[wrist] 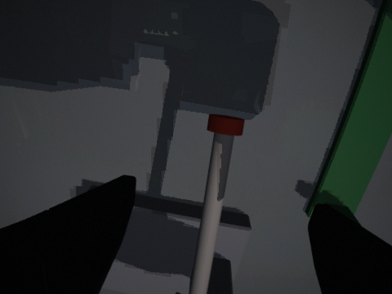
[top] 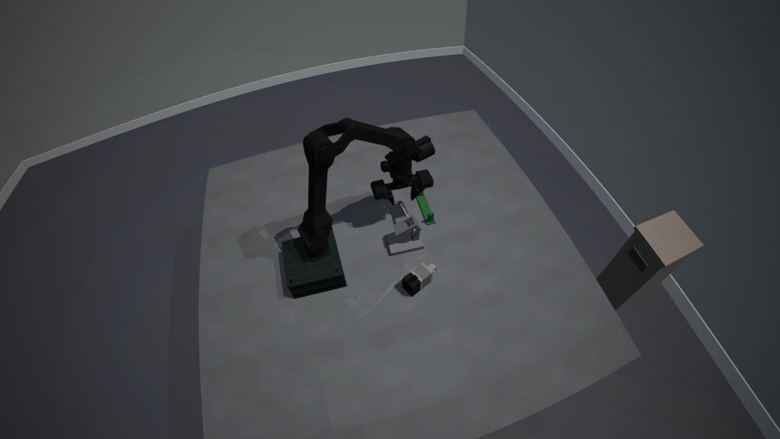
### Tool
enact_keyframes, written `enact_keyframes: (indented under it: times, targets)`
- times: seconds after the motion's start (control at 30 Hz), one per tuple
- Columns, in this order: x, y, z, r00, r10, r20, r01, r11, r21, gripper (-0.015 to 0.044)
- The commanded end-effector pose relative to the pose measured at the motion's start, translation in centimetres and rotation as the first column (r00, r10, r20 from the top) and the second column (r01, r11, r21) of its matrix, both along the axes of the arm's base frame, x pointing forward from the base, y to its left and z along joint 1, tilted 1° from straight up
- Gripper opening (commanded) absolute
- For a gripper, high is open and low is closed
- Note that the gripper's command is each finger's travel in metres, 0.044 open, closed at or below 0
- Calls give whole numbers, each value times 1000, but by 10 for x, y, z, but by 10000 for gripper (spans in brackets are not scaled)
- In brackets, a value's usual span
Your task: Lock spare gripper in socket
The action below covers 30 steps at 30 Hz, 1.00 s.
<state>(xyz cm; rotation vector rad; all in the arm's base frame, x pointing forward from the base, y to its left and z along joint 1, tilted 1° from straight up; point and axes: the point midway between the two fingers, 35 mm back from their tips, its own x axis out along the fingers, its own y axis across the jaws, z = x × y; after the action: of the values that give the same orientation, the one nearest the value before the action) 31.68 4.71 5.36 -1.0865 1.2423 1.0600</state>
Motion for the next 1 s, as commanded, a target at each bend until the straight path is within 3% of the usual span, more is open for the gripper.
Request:
enact_keyframes:
  times: [0.0,0.97]
  targets:
    - [-1,-1,-9,1000,4,-10,-4,1000,-5,300]
    - [-1,-1,-47,1000,4,-10,-4,1000,-5,300]
